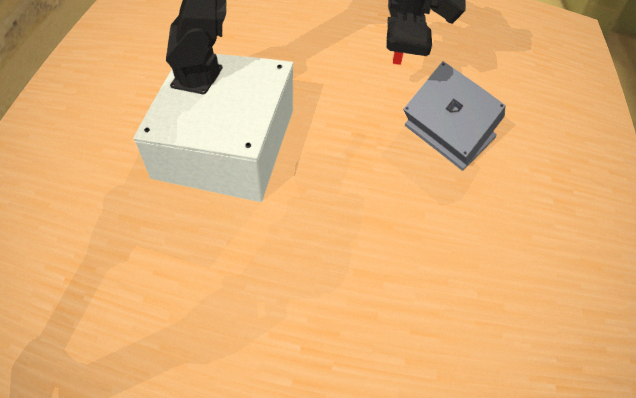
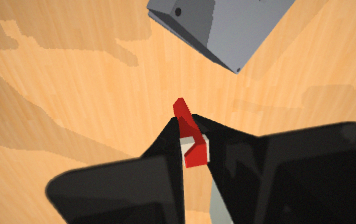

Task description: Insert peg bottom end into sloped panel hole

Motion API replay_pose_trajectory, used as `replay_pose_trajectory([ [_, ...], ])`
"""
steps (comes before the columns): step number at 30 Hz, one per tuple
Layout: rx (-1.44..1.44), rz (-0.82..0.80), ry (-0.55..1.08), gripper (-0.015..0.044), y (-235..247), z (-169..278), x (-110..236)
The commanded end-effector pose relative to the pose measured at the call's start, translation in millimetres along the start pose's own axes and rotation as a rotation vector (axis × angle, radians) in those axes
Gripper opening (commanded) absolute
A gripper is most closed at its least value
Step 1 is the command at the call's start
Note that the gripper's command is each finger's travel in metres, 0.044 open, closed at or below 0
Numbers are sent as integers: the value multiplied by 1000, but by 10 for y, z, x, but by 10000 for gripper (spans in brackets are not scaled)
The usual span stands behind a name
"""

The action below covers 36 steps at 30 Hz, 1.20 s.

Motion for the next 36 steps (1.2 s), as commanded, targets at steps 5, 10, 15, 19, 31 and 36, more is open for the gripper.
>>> replay_pose_trajectory([
  [5,-102,-25,-2,0,-36,-43,34],
  [10,-167,-37,-2,0,-66,-69,50],
  [15,-232,-49,-1,0,-96,-95,67],
  [19,-284,-59,-1,0,-120,-116,80],
  [31,-439,-88,3,0,-195,-176,122],
  [36,-504,-101,6,0,-227,-201,139],
])
Point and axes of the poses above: the point midway between the two fingers, 35 mm back from their tips, its own x axis back along the fingers, its own y axis across the jaws, z = x × y, the point moved 2 cm from there along x, back along the fingers, and after that the axes turned 13 degrees about -x, right-handed, at the moved point
